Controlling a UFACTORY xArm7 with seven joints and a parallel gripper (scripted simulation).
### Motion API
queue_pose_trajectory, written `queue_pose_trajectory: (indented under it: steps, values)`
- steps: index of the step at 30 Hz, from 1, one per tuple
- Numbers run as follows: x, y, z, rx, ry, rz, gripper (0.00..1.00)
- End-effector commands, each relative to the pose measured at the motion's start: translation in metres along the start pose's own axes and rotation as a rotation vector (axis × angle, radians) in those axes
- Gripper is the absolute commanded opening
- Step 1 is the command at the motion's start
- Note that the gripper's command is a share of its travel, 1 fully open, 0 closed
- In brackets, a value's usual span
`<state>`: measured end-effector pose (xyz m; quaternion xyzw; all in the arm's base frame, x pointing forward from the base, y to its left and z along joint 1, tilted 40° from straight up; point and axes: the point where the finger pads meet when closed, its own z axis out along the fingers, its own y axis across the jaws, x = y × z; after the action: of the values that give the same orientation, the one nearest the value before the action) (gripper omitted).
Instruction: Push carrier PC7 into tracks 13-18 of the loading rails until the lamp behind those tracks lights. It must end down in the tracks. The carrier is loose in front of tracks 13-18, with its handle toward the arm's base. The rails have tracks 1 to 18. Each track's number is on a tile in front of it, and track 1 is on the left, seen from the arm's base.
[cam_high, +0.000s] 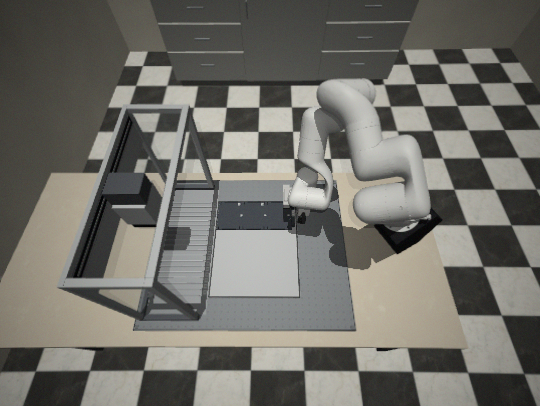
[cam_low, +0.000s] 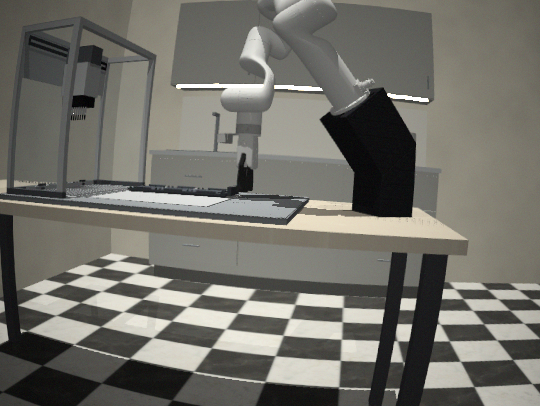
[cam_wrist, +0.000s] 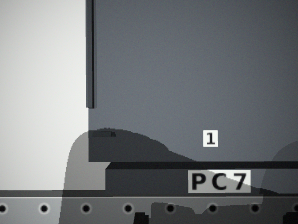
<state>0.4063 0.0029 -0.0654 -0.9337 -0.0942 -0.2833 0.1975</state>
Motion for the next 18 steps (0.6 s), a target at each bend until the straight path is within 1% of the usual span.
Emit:
queue_pose_trajectory:
  steps: [1,10,18]
  values:
    - [0.0004,0.0007,0.0021,-0.002,0.001,0.0,0.82]
    - [0.0004,0.0007,0.0081,-0.002,0.001,0.0,0.82]
    - [0.0004,0.0007,0.0081,-0.002,0.001,0.0,0.82]
